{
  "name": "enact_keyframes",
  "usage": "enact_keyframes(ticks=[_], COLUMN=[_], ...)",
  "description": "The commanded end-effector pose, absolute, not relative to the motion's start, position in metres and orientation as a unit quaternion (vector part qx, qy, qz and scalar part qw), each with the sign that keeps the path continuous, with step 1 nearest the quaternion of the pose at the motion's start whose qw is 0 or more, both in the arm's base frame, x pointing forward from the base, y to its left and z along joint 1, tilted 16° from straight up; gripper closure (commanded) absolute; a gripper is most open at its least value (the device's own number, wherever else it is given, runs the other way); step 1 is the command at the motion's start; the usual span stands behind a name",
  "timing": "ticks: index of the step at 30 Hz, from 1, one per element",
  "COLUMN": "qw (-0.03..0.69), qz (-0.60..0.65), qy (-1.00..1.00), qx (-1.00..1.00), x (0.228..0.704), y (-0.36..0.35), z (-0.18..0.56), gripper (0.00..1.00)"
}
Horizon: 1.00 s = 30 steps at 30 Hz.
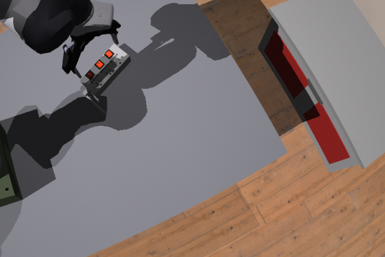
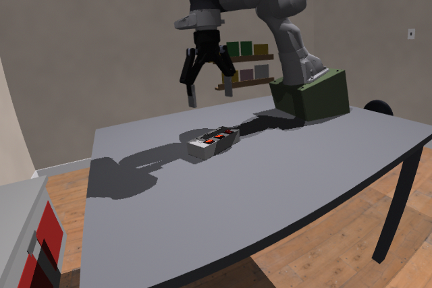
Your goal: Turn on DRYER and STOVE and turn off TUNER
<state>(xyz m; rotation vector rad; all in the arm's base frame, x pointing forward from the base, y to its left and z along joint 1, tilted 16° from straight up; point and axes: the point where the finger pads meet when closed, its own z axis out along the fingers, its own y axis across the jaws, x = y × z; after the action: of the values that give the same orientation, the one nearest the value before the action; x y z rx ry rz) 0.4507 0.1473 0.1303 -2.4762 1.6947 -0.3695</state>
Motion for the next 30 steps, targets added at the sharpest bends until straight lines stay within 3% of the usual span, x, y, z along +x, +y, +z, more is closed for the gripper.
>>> enact_keyframes(ticks=[1,11,12,30], qw=[0.045,0.008,0.005,-0.036], qz=[-0.13,-0.139,-0.141,-0.161], qy=[0.44,0.264,0.246,-0.043], qx=[-0.887,-0.954,-0.959,-0.985], x=[0.454,0.451,0.451,0.451], y=[0.165,0.183,0.183,0.183], z=[0.116,0.098,0.098,0.098], gripper=[0.0,0.0,1.0,1.0])
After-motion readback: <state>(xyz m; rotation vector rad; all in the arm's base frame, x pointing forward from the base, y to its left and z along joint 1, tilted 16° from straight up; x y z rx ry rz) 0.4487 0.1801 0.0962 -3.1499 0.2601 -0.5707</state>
